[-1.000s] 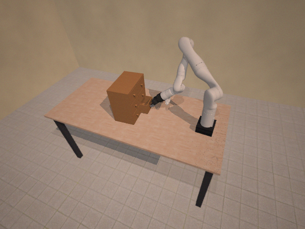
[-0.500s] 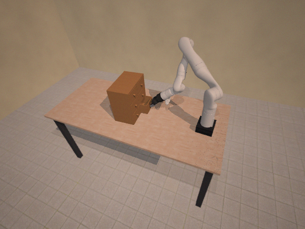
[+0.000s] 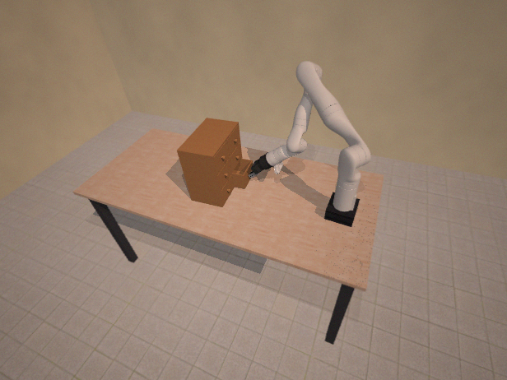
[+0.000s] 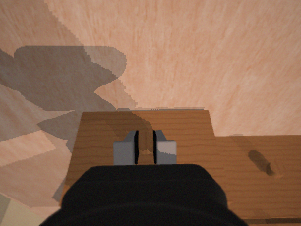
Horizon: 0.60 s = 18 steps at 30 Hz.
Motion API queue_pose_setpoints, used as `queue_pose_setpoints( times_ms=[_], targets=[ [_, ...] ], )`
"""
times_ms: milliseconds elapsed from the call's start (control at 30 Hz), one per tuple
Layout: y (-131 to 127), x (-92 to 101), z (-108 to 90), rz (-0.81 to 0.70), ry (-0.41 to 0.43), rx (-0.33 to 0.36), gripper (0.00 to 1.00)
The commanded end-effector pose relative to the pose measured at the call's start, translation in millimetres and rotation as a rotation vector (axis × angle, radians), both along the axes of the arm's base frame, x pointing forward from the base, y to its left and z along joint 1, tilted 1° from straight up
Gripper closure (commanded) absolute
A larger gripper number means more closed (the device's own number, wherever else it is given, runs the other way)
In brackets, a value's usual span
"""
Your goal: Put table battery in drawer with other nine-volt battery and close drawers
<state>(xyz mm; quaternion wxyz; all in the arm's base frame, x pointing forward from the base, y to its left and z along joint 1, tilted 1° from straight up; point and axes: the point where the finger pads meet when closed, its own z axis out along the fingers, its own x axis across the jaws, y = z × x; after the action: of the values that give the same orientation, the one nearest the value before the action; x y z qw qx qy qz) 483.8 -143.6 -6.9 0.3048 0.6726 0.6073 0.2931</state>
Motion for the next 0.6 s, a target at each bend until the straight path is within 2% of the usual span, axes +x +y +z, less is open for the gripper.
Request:
queue_pose_setpoints(
  times_ms=[0,567],
  targets=[
    [-0.3,1.8,0.8,0.000,-0.002,-0.001,0.63],
    [-0.9,8.6,0.8,0.000,-0.002,-0.001,0.63]
  ],
)
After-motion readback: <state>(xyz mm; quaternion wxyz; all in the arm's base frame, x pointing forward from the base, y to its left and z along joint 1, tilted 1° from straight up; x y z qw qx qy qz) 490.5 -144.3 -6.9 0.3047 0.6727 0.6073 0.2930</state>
